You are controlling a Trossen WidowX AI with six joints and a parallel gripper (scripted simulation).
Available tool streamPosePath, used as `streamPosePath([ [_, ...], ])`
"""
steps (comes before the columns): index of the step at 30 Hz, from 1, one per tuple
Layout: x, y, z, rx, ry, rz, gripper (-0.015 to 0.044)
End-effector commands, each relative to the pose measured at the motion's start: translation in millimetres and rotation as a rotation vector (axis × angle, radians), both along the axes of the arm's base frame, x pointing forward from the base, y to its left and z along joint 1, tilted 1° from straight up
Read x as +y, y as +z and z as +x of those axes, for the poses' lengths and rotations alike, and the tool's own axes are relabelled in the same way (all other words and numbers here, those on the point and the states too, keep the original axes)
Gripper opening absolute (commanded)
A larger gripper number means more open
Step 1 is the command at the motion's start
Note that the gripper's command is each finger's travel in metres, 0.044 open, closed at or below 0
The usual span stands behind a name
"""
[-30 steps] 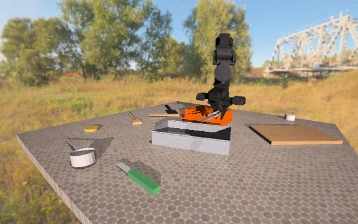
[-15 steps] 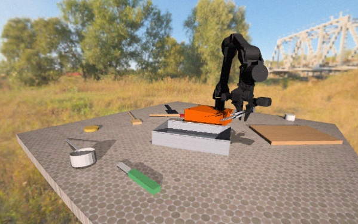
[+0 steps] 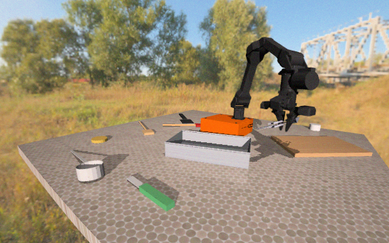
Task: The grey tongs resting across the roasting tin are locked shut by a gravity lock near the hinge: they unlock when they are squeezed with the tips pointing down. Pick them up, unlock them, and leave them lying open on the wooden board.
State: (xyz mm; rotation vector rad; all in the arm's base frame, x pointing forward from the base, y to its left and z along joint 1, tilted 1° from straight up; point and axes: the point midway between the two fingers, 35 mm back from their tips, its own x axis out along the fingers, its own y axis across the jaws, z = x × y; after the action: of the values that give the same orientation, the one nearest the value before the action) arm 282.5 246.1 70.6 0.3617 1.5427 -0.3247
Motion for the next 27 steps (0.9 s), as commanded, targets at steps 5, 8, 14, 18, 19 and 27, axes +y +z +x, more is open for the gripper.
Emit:
streamPosePath([
  [5, 14, 0, -9, 0.006, -0.049, 0.002, -0.0150],
  [8, 28, 0, -20, 0.007, -0.080, 0.002, -0.0150],
  [14, 58, 2, -46, 0.008, -0.160, 0.007, -0.0150],
  [18, 76, 3, -66, 0.011, -0.217, 0.009, -0.0150],
  [19, 80, 3, -71, 0.012, -0.220, 0.008, -0.0150],
  [27, 112, 4, -114, 0.020, -0.339, 0.012, -0.0150],
])
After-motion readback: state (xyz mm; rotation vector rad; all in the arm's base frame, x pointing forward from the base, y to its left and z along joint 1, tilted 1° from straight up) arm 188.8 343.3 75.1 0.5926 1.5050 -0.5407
